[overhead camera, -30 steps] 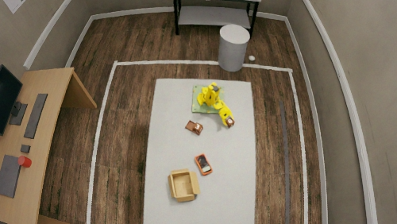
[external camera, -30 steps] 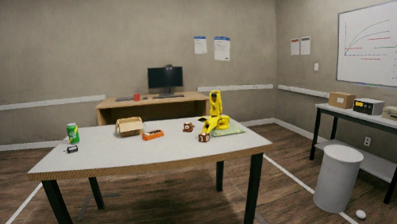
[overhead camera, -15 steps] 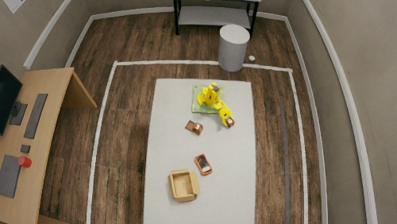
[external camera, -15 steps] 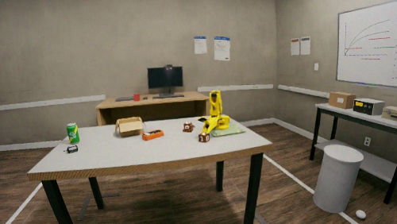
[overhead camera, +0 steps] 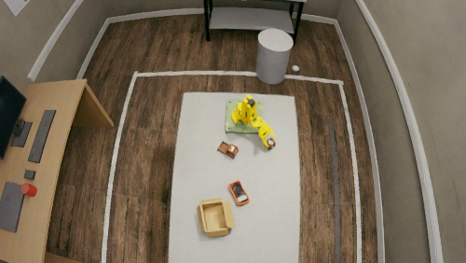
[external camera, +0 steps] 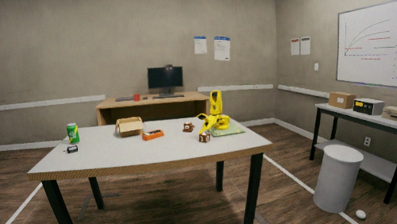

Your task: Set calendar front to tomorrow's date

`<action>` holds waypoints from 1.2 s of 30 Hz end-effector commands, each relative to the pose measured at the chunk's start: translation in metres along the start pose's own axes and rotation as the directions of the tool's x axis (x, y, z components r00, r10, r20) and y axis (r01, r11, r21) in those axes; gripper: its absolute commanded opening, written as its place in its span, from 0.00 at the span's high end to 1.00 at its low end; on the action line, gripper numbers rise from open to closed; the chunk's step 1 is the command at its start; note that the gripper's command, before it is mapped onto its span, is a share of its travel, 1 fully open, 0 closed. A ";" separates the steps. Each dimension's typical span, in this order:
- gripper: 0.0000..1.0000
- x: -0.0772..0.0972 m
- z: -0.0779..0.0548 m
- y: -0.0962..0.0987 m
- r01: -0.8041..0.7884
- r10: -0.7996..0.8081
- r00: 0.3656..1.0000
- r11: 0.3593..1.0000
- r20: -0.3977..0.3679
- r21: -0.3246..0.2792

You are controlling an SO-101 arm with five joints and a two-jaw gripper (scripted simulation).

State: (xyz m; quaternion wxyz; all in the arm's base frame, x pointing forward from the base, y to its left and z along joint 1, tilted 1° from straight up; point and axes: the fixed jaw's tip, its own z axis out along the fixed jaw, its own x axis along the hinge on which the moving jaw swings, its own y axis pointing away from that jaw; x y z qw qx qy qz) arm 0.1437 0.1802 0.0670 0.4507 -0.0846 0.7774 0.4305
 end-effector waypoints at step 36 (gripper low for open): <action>0.65 -0.048 0.058 0.045 -0.046 0.054 0.991 0.997 -0.119 0.062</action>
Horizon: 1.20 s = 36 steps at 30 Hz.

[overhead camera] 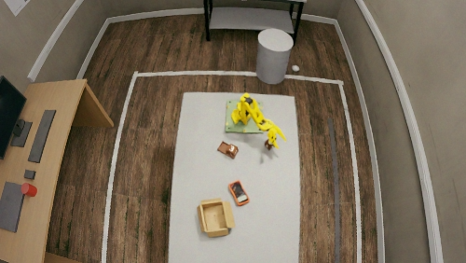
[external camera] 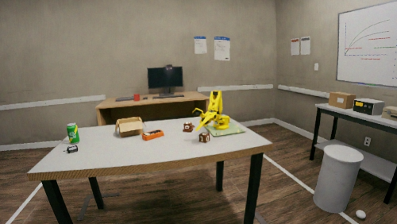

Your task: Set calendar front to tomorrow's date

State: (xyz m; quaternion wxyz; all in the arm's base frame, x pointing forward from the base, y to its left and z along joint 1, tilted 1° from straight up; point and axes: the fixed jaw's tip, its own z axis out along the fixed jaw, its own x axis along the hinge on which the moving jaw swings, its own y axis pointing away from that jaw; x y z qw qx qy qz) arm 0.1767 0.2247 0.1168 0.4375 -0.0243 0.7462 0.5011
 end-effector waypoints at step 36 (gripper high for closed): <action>0.65 -0.014 -0.051 0.021 0.334 -0.267 0.901 0.930 -0.342 0.152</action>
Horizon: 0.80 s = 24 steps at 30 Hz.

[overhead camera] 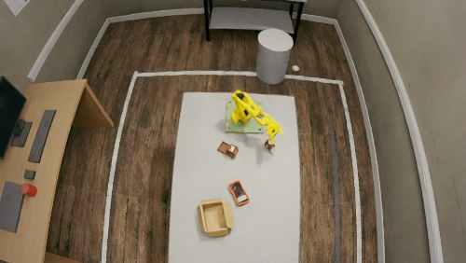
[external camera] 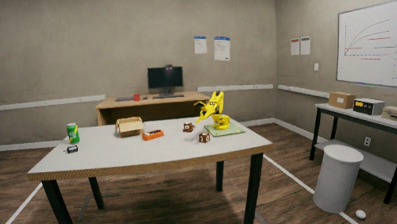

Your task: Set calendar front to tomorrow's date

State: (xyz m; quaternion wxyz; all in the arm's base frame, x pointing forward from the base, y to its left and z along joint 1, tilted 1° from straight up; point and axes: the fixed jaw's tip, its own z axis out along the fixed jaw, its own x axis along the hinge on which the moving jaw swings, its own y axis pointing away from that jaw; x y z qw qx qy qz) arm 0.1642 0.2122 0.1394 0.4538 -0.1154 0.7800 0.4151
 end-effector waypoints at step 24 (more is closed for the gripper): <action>0.65 0.004 -0.037 -0.001 0.210 -0.156 0.925 0.970 -0.346 0.124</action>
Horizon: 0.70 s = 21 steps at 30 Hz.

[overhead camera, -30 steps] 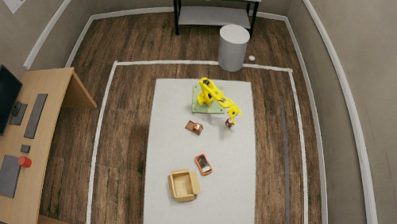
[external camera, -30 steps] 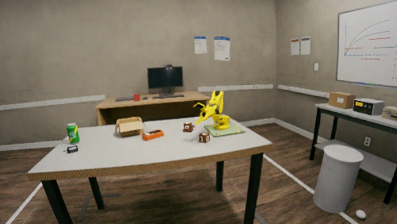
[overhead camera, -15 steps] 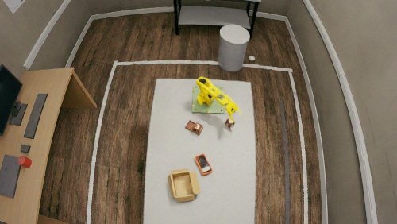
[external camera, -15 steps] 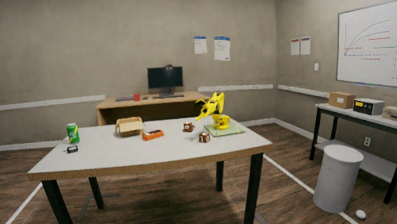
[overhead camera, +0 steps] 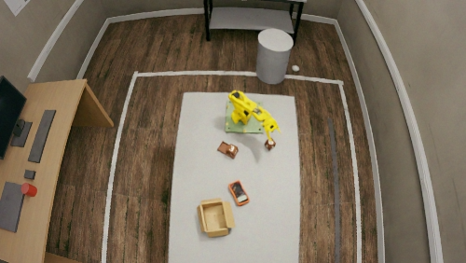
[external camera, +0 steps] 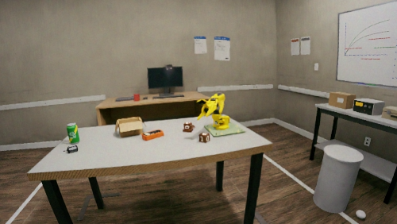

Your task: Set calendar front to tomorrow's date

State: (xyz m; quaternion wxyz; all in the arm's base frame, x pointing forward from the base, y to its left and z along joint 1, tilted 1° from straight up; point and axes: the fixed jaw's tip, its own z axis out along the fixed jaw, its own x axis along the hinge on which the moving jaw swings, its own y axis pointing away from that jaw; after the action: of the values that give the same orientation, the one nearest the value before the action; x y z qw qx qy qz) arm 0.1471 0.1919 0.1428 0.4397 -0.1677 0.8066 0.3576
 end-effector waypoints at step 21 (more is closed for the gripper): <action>0.65 0.081 0.014 -0.040 0.194 -0.042 0.808 0.961 -0.588 0.198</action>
State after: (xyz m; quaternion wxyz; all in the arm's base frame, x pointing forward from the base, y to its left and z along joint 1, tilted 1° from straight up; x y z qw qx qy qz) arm 0.1365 0.1792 0.0875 0.3075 -0.2291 0.8951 0.2273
